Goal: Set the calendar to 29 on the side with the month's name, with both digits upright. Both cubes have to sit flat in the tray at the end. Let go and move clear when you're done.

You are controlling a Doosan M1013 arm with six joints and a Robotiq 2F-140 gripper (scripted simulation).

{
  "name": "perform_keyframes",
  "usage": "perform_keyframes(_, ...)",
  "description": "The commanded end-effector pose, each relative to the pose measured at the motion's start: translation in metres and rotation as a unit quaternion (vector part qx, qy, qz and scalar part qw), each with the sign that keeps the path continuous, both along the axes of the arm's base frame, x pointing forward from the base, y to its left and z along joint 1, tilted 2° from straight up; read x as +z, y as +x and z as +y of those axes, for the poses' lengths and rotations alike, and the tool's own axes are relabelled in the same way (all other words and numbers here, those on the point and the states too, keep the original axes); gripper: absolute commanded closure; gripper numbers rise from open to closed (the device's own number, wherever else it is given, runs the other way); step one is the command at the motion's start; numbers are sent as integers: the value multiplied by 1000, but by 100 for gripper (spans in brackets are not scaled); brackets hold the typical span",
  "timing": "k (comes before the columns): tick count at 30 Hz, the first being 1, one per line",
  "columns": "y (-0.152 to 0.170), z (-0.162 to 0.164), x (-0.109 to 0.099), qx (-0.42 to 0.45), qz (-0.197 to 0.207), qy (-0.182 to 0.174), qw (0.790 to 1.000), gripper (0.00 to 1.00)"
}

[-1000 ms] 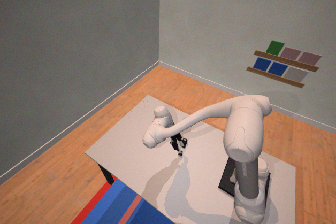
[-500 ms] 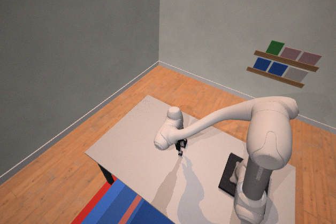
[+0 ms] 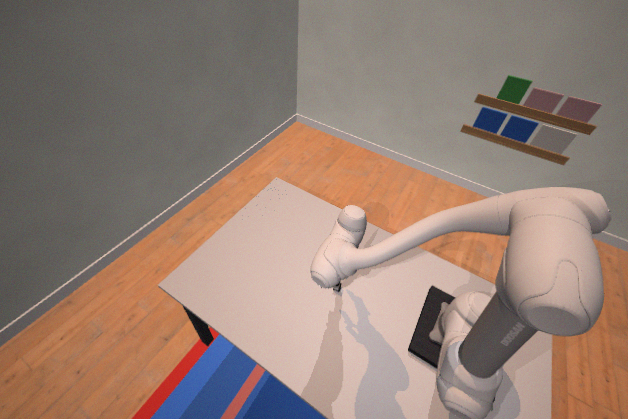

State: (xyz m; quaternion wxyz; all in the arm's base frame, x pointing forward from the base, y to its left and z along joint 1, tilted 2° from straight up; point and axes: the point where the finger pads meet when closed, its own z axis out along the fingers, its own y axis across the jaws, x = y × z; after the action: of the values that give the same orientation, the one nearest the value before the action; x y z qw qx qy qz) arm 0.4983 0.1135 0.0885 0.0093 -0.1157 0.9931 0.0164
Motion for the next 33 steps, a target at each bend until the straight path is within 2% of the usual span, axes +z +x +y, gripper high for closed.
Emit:
perform_keyframes(1, 0, 0, 0, 0, -1, 0, 1000, 0)
perform_keyframes(14, 0, 0, 0, 0, -1, 0, 1000, 0)
perform_keyframes(24, 0, 0, 10, 1, -1, 0, 1000, 0)
perform_keyframes(25, 0, 0, 10, 1, -1, 0, 1000, 65)
perform_keyframes(33, 0, 0, 10, 1, -1, 0, 1000, 65)
